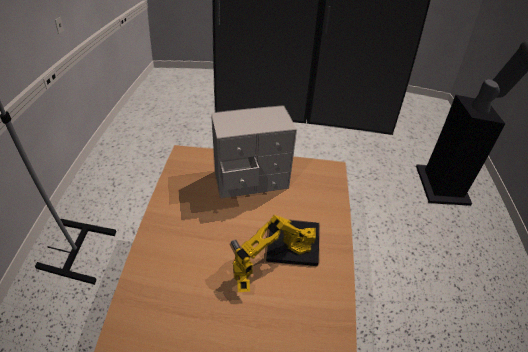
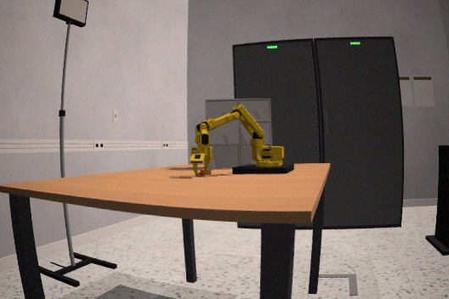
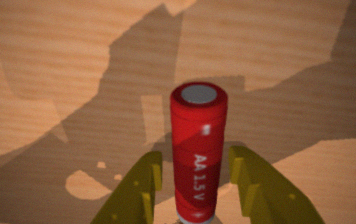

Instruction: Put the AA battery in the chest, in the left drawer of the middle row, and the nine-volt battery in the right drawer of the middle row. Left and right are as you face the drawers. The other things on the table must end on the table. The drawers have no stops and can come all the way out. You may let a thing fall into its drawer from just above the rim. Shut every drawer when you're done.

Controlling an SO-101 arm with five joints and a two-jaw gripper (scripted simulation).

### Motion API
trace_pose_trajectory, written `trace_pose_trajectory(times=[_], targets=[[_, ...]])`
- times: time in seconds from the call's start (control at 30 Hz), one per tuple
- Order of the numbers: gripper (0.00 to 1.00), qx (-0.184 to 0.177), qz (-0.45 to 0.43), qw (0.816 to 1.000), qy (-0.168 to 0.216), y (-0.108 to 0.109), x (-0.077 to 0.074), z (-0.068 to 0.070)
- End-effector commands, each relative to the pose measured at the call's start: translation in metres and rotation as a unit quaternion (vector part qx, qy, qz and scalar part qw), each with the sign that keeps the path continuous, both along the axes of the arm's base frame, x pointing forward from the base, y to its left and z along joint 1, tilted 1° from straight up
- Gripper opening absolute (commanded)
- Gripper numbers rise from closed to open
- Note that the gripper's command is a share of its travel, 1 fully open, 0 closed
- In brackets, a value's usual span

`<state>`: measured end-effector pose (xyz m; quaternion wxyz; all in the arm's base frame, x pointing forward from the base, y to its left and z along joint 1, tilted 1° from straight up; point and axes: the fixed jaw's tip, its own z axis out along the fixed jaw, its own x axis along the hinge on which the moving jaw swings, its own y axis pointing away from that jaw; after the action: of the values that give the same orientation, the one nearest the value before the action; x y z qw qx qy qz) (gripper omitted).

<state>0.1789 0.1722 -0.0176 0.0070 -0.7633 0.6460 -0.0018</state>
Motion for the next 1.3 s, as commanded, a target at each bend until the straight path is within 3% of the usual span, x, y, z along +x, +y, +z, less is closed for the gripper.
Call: trace_pose_trajectory(times=[0.0, 0.83, 1.27], targets=[[0.11, -0.006, 0.004, 1.000, 0.008, -0.0012, -0.0039, -0.0025], [0.00, -0.006, 0.004, 1.000, 0.008, -0.0012, -0.0039, -0.0025], [0.00, -0.006, 0.004, 1.000, 0.008, -0.0012, -0.0039, -0.0025]])
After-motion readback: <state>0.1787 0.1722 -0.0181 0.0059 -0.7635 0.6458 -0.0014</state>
